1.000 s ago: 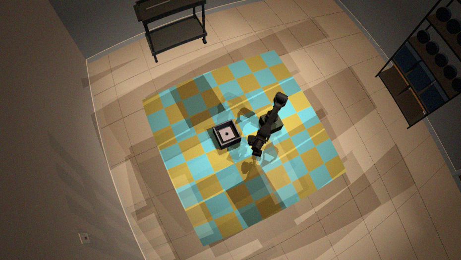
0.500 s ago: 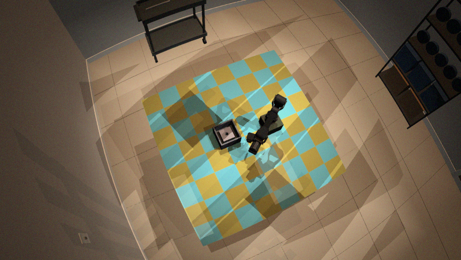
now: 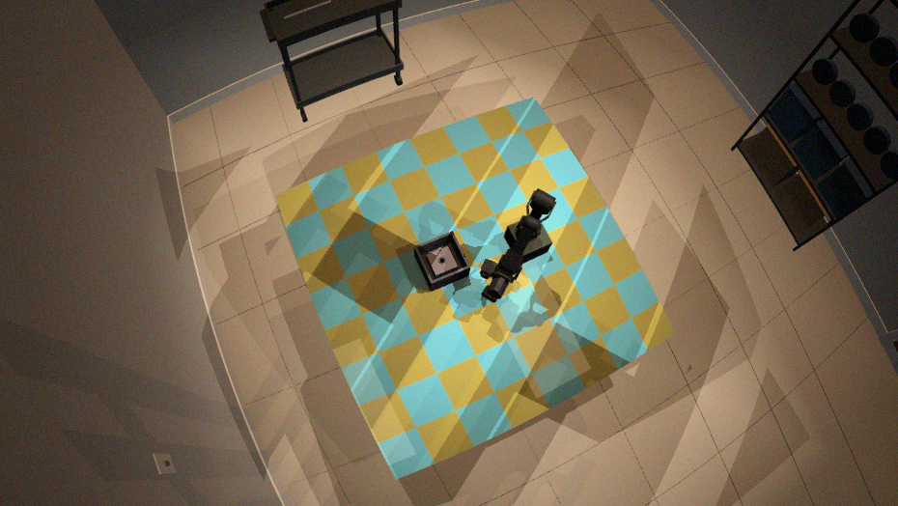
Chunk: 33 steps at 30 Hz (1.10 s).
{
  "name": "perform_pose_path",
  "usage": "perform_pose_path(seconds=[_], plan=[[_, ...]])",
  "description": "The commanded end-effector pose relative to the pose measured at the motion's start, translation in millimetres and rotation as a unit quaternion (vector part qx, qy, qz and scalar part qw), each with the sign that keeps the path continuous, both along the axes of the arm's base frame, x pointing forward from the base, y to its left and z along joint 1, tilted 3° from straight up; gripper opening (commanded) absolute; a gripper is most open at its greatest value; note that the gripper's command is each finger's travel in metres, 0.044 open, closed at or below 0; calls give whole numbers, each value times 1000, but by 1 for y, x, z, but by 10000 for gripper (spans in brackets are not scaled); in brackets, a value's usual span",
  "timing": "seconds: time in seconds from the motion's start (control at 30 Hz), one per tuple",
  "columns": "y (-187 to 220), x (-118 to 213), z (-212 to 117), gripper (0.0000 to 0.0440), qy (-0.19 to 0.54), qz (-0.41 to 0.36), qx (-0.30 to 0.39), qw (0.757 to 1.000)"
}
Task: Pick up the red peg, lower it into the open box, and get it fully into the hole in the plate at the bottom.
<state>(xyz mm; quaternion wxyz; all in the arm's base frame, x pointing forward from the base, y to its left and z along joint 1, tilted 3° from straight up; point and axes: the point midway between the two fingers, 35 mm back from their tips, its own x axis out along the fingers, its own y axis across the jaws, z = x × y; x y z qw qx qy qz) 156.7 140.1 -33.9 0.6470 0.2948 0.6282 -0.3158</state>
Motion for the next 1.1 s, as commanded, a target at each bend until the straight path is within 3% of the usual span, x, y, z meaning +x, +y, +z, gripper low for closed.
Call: perform_pose_path(seconds=[0.0,0.5,1.07], plan=[[-1,-3,-7,368,0,-9,-3,1000],[-1,-6,-13,0,41,-26,13,999],[-8,34,37,0,-37,31,-21,999]])
